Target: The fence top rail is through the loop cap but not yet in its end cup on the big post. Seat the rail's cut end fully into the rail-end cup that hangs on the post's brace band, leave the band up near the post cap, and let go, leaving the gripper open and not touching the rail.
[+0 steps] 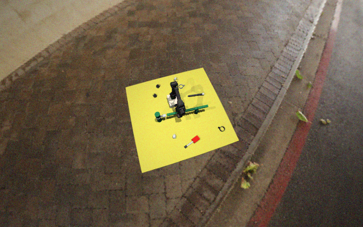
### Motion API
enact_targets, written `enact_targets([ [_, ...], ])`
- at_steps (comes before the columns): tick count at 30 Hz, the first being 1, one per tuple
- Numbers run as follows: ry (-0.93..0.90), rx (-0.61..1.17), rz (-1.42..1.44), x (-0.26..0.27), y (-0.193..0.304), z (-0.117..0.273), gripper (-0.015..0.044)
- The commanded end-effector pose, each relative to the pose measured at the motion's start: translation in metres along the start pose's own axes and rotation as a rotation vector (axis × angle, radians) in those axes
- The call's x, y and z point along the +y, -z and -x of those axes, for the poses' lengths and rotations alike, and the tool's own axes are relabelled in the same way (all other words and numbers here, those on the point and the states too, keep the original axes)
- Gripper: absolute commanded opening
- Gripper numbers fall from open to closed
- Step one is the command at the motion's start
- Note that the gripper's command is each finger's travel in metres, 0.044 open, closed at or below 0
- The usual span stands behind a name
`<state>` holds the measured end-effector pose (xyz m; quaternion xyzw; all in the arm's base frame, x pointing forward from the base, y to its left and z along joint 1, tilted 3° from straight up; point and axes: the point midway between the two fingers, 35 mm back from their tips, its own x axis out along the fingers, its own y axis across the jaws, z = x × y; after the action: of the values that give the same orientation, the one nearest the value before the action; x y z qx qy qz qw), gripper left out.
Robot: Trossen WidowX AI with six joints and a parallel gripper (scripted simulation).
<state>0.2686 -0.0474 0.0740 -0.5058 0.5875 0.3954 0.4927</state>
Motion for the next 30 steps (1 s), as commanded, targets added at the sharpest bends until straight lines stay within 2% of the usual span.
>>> enact_targets([
  [1,0.011,0.006,-0.003,-0.005,0.003,0.004,0.0],
  [30,-0.001,0.002,0.002,-0.001,0.022,-0.005,0.0],
])
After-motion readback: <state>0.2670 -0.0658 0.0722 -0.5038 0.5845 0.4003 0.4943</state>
